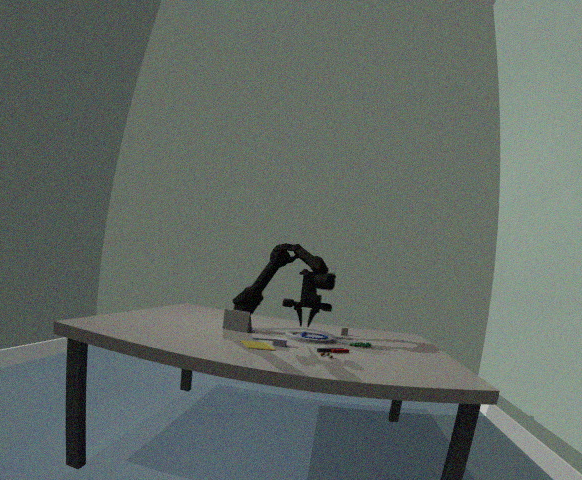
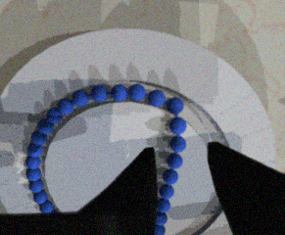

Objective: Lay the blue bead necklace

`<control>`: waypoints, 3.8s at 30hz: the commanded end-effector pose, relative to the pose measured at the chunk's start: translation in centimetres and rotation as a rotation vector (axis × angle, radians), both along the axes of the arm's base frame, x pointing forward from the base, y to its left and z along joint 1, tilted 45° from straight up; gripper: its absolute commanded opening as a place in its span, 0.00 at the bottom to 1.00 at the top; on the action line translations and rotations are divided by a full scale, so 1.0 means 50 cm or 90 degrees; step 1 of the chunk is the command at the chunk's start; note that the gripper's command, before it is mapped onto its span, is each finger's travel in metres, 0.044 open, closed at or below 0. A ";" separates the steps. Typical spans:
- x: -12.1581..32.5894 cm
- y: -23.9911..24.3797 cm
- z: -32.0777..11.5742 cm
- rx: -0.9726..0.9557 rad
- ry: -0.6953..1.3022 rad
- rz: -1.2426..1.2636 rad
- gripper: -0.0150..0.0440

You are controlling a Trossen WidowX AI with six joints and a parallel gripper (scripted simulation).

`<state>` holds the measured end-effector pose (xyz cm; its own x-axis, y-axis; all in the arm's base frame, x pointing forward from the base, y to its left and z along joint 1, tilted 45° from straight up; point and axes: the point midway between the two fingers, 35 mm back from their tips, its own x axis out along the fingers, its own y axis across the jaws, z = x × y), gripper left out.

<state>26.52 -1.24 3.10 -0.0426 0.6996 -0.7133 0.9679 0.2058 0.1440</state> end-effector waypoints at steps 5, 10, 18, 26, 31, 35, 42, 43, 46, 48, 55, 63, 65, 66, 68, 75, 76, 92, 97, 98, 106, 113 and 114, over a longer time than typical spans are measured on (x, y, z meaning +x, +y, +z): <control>0.002 0.006 -0.009 -0.004 -0.001 0.000 0.46; 0.001 0.016 -0.018 -0.003 0.000 0.000 0.46; -0.003 0.035 -0.036 -0.001 0.004 0.000 0.46; -0.007 0.053 -0.052 0.001 0.007 0.000 0.46; -0.003 0.049 -0.050 -0.003 0.003 0.003 0.41; -0.003 0.049 -0.050 -0.003 0.003 0.003 0.25; -0.003 0.049 -0.050 -0.003 0.003 0.003 0.25; -0.003 0.049 -0.050 -0.003 0.003 0.003 0.25; -0.003 0.049 -0.050 -0.003 0.003 0.003 0.25; -0.003 0.049 -0.050 -0.003 0.003 0.003 0.25; -0.003 0.049 -0.050 -0.003 0.003 0.003 0.25; -0.003 0.049 -0.050 -0.003 0.003 0.003 0.25; -0.004 0.048 -0.049 -0.003 0.003 0.003 0.25; -0.004 0.047 -0.047 -0.002 0.004 0.002 0.25; -0.006 0.042 -0.041 0.001 0.007 0.001 0.25; -0.020 0.033 -0.048 0.001 0.008 0.000 0.25; -0.022 0.031 -0.049 0.001 0.008 0.000 0.25; -0.024 0.042 -0.061 0.001 0.008 0.000 0.25; -0.019 0.039 -0.058 0.000 0.002 0.001 0.43; -0.019 0.039 -0.058 0.000 0.002 0.001 0.48; -0.019 0.038 -0.057 0.000 0.003 0.001 0.83; -0.022 0.032 -0.049 0.001 0.008 0.000 1.00; -0.022 0.032 -0.049 0.001 0.008 0.000 1.00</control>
